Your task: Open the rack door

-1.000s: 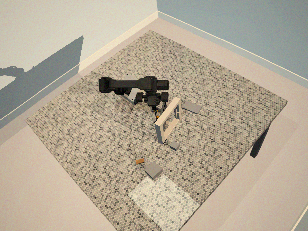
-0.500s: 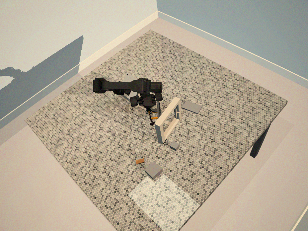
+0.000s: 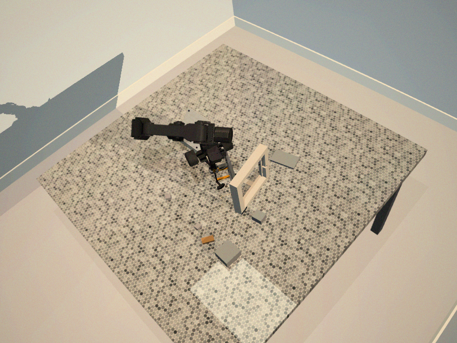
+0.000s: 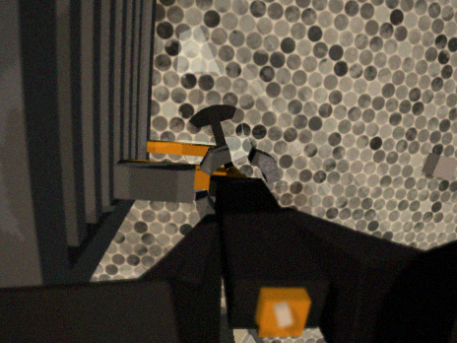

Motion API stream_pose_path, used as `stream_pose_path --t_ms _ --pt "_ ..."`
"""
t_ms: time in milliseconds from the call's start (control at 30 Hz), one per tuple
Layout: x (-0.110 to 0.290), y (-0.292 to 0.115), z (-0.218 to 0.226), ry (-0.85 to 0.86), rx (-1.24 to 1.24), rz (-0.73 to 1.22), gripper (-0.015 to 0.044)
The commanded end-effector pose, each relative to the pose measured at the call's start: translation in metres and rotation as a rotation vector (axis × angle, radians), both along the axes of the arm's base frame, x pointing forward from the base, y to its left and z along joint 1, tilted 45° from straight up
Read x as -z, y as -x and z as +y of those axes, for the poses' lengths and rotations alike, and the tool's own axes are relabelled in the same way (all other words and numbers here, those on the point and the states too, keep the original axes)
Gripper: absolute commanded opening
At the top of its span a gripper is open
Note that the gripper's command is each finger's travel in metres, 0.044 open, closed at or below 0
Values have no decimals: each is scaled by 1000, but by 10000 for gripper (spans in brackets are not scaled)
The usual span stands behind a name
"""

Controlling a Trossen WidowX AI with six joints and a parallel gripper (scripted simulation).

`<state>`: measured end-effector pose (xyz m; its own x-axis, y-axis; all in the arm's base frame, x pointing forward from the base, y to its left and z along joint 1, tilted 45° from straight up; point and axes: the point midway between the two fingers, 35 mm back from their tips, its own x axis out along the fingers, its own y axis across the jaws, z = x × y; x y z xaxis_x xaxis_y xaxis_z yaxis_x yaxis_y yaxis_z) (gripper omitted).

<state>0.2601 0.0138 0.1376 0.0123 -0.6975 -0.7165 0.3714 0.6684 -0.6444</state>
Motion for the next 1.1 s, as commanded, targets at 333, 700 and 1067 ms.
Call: stream_pose_path --t_ms 333,700,1067 --pt "-21 2 -22 9 -158 149 8" --pt "-37 -1 -38 12 -269 258 8" --pt "-53 -7 -54 15 -379 366 8"
